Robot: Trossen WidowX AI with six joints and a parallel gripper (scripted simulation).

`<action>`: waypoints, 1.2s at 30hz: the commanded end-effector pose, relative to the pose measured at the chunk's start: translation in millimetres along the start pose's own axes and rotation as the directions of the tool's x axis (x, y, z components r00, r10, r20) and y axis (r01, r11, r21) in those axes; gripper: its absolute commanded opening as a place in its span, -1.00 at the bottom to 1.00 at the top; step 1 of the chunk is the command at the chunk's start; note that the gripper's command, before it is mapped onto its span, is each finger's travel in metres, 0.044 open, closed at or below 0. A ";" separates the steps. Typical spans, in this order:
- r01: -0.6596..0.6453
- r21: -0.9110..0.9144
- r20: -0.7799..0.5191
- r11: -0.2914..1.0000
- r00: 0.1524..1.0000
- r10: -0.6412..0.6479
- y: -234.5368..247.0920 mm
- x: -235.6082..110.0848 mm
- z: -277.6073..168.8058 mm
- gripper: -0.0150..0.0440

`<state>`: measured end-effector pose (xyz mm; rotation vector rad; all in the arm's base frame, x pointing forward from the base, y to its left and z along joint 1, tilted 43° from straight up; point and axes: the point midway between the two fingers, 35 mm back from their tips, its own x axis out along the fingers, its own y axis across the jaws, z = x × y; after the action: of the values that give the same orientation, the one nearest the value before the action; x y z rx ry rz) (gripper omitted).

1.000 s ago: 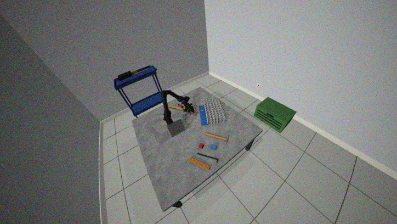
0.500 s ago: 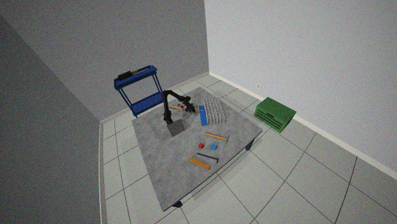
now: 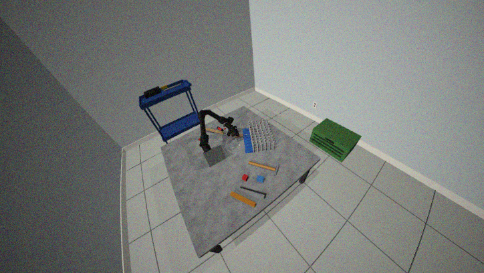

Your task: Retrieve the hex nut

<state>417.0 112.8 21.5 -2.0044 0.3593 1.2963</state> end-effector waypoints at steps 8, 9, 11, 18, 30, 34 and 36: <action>0.003 -0.004 -0.004 1.000 1.000 -0.003 -1.0 5.9 -10.4 -0.49; 0.003 -0.004 -0.004 1.000 1.000 -0.003 -1.0 6.4 -11.1 -0.49; 0.003 -0.004 -0.004 1.000 1.000 -0.003 -1.0 7.4 -12.6 -0.49; 0.004 -0.004 -0.004 1.000 1.000 -0.004 -1.2 10.5 -17.5 -0.49; 0.004 -0.003 -0.005 1.000 1.000 -0.004 -1.4 15.8 -25.7 -0.49; 0.005 -0.003 -0.006 1.000 1.000 -0.005 -1.4 17.6 -28.4 -0.49; 0.005 -0.003 -0.006 1.000 1.000 -0.005 -1.4 18.5 -29.8 -0.49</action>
<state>442.5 98.0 13.5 -2.0060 0.3582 1.2902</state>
